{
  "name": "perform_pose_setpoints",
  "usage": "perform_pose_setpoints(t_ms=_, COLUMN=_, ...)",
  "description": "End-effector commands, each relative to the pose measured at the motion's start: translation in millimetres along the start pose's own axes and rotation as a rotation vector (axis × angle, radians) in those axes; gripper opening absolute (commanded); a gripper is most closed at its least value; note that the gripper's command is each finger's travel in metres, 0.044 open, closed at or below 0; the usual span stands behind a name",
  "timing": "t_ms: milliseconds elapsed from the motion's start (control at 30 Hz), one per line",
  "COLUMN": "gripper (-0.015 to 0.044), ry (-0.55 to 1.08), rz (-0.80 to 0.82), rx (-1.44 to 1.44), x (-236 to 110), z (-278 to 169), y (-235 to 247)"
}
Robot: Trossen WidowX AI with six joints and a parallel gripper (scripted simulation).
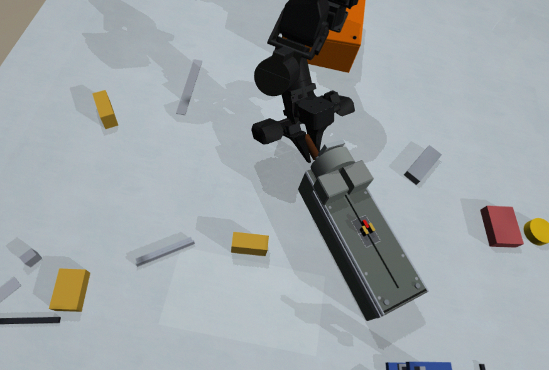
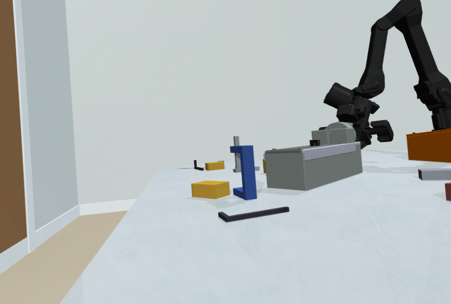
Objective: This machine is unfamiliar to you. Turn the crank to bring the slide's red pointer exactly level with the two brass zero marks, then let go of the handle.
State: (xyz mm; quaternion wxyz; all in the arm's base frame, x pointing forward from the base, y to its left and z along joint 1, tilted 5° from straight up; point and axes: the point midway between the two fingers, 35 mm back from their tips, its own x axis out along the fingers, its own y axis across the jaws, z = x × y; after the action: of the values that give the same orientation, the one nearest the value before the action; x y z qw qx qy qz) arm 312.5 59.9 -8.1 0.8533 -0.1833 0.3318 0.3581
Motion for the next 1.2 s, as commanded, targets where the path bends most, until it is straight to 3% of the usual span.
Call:
perform_pose_setpoints(t_ms=0, gripper=0.0, ry=0.001, rz=-0.029, rx=-0.006, x=-1.6, z=1.4, y=-8.9)
perform_pose_setpoints(t_ms=1167, gripper=0.0, ry=0.001, rz=-0.029, rx=-0.006, x=-3.1, z=2.8, y=-12.0)
